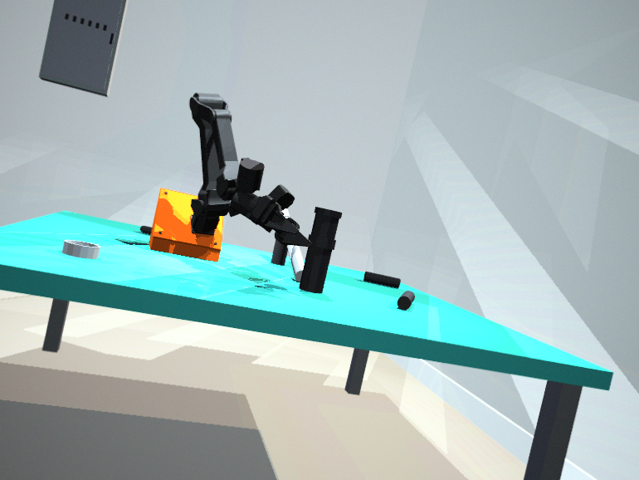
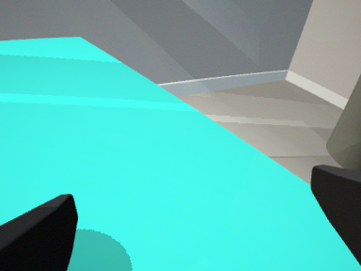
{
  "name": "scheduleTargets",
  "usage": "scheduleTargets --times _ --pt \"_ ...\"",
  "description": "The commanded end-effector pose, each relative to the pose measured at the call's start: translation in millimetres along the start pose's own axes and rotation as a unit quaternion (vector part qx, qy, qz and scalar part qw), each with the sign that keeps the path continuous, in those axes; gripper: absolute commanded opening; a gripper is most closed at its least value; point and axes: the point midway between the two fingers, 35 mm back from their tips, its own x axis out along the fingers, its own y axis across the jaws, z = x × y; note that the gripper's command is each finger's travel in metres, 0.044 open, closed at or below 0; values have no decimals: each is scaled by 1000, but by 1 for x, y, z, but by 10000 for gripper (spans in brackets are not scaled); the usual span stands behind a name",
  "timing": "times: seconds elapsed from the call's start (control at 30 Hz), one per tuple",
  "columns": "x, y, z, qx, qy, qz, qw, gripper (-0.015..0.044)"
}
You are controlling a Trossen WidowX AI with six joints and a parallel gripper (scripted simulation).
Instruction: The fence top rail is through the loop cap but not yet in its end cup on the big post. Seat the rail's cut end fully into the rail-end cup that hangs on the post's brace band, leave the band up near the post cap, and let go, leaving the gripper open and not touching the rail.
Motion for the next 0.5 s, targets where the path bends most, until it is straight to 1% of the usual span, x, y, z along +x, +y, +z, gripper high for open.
scheduleTargets --times 0.0,0.47 --pt "14 -10 -3 54 24 -8 998 440" --pt "51 -26 -3 229 72 -25 970 440"
